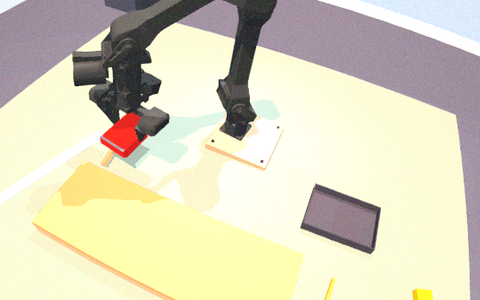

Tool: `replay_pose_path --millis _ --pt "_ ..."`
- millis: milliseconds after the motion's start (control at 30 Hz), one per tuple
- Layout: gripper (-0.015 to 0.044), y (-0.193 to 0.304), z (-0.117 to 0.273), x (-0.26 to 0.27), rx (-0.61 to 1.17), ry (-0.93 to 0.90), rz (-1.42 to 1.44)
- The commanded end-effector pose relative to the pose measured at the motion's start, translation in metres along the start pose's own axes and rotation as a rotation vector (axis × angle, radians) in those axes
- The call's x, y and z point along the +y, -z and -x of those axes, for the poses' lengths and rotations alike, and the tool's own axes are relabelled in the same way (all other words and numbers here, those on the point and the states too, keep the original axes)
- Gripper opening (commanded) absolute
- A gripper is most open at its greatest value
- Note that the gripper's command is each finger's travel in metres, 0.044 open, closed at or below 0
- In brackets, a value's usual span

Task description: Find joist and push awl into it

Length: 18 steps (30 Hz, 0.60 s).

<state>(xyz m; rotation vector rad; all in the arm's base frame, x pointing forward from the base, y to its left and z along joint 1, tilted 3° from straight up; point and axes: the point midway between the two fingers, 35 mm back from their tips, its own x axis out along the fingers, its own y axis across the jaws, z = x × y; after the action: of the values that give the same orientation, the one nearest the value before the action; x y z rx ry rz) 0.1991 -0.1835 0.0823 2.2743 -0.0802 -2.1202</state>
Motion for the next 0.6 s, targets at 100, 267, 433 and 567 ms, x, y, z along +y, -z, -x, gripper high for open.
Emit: replay_pose_path --millis 100,267,433,567 --pt "0.0000 0.0001 0.0031 -0.0019 0.006 -0.065 -0.001" --pt "0.0000 0.0001 0.0032 -0.0036 0.007 -0.102 0.000" --pt "0.0000 0.0000 0.0034 -0.0052 0.010 -0.139 0.000" --pt "0.0000 -0.0001 0.0036 -0.0064 0.013 -0.168 0.000"
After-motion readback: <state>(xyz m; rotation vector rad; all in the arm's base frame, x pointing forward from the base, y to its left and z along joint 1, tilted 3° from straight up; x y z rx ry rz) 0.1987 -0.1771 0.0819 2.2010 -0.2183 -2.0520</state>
